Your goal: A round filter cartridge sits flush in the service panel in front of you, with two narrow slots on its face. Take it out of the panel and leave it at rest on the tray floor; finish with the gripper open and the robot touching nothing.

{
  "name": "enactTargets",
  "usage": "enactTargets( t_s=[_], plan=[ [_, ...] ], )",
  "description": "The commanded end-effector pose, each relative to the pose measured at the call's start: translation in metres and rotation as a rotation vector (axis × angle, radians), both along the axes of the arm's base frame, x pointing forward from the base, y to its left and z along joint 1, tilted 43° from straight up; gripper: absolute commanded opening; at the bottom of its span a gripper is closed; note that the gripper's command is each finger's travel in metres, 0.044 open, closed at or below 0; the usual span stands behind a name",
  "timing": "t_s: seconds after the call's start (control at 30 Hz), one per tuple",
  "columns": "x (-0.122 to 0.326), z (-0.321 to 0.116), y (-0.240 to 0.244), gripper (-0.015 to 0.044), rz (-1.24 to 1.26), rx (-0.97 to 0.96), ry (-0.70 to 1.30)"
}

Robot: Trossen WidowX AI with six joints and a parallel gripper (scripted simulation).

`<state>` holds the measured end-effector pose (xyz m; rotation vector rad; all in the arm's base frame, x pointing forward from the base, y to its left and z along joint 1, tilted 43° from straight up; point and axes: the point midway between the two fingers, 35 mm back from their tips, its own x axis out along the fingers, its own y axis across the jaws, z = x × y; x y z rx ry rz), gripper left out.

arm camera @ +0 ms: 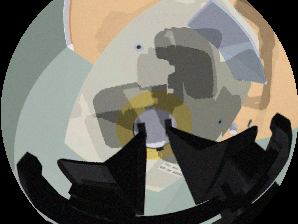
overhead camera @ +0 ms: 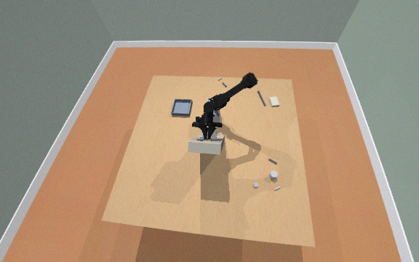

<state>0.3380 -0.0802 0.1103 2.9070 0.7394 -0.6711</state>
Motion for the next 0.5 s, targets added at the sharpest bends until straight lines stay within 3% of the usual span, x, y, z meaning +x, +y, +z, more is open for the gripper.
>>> enactTargets(
  t_s=[0.0, 0.47],
  plan=[
    [-0.0016, -0.0030, 0.0012, 0.0110, -0.002, 0.005, 0.008],
    [-0.0004, -0.0017, 0.0003, 0.0110, -0.002, 0.005, 0.008]
  ],
)
